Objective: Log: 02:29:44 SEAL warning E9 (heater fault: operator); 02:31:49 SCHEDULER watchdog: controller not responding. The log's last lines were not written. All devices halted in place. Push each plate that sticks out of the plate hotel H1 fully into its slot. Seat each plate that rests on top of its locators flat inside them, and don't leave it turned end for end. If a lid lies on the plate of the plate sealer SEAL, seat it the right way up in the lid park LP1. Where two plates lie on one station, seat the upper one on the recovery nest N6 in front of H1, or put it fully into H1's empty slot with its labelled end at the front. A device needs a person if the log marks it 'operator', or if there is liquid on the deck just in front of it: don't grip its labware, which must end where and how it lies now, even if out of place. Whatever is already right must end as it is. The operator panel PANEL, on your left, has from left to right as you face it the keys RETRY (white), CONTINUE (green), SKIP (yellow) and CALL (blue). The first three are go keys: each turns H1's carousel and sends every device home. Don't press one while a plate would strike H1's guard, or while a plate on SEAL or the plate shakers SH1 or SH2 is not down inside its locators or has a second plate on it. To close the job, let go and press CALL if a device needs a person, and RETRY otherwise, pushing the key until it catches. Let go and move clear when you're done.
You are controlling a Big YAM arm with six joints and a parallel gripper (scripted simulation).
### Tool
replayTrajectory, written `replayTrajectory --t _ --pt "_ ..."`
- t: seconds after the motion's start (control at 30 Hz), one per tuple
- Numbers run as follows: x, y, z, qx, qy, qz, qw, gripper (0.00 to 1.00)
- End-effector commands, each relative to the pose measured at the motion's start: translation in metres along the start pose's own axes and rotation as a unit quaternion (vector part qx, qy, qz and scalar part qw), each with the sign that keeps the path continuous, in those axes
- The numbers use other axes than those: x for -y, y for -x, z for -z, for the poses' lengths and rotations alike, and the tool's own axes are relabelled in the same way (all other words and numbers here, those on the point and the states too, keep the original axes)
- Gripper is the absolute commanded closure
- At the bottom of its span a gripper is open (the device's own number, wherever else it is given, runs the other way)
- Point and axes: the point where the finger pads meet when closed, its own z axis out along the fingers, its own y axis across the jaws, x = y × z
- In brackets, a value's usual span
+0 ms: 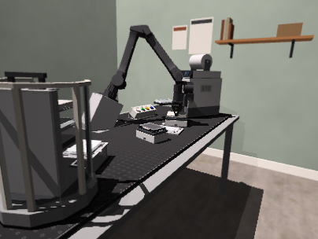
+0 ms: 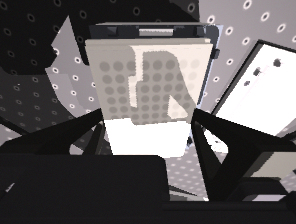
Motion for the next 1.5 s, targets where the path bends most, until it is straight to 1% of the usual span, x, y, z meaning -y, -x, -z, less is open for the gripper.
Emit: replayTrajectory --t 0.0,0.5,0.7,0.87,0.93,1.47 --pt "-0.001 0.018 0.024 0.024 0.000 0.002 1.000 0.16" --pt "-0.001 0.017 0.028 0.023 0.000 0.003 1.000 0.16" --pt "-0.001 0.020 0.031 0.026 0.000 0.005 1.000 0.16" --pt "-0.002 0.026 0.033 0.032 0.000 0.008 0.999 0.16" --pt "-0.002 0.025 0.034 0.029 0.000 0.007 1.000 0.16" --pt "-0.002 0.027 0.036 0.031 0.000 0.007 0.999 0.16"
